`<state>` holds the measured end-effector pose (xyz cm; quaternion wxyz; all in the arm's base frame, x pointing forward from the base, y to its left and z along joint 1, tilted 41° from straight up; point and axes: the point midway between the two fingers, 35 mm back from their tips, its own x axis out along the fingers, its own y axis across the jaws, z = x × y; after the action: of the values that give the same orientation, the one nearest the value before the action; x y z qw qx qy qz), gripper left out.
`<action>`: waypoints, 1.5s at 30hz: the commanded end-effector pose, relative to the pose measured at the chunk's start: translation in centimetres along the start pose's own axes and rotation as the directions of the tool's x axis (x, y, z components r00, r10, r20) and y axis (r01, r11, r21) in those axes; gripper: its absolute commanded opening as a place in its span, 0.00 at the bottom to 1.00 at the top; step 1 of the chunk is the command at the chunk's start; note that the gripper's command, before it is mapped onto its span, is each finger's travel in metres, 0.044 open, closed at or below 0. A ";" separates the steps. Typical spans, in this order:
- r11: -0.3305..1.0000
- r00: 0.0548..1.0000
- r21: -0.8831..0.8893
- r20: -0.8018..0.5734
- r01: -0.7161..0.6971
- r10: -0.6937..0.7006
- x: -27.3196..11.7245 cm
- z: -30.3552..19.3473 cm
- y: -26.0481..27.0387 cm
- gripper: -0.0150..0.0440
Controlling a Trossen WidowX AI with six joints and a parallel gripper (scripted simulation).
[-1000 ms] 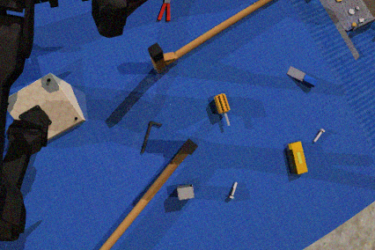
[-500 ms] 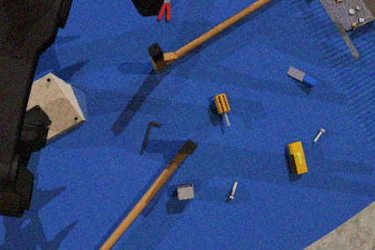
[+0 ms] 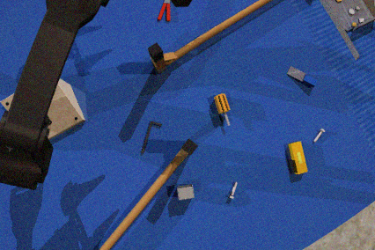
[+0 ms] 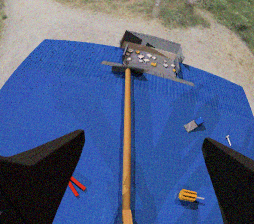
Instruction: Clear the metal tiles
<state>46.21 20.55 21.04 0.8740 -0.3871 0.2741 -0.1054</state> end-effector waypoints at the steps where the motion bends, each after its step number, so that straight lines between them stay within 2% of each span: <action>1: 1.000 1.000 0.004 -0.028 -0.011 0.012 1.5 -0.1 0.2 1.00; 23: 0.998 0.970 -0.001 -0.232 -0.068 0.066 10.4 -3.3 1.2 1.00; 45: 0.991 0.888 0.044 -0.441 -0.127 0.133 18.5 -9.5 1.8 1.00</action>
<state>55.85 9.31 7.90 0.7989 -0.3378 0.4798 -0.1323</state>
